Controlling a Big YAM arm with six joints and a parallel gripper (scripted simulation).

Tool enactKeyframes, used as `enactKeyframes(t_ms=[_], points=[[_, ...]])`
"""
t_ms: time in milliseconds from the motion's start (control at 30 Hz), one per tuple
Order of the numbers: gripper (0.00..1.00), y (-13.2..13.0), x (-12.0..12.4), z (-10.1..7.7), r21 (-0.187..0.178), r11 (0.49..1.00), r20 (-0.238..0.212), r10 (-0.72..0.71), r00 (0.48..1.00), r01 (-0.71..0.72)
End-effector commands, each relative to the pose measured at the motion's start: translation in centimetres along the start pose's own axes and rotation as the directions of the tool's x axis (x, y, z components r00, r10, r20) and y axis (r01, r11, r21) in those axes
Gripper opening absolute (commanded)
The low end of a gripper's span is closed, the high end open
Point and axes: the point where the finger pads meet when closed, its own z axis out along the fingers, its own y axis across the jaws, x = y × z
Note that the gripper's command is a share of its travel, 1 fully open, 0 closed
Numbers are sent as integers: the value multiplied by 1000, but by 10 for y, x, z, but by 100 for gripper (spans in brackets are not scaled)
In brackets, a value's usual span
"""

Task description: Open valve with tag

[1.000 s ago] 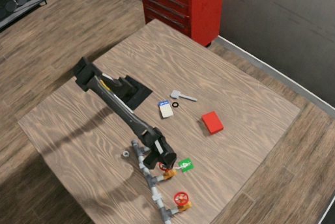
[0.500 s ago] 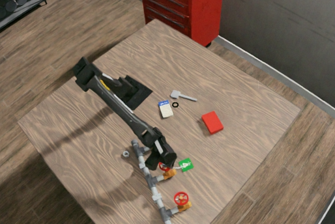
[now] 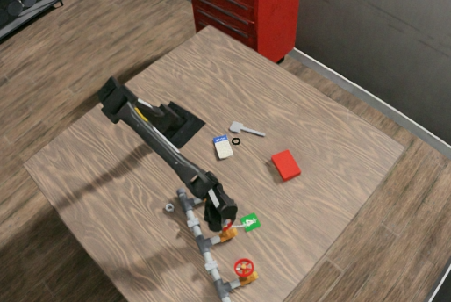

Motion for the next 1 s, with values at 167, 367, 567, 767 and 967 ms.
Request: enactKeyframes(t_ms=[167,367,567,767,967], points=[[0,4,-14,-8,1,860,25,-511,859,511],[0,4,-14,-8,8,660,25,-751,660,751],[0,5,-14,-8,16,418,20,-908,418,908],[0,4,-14,-8,20,235,16,-972,235,972],[0,4,-12,-7,23,-119,7,-993,-119,993]])
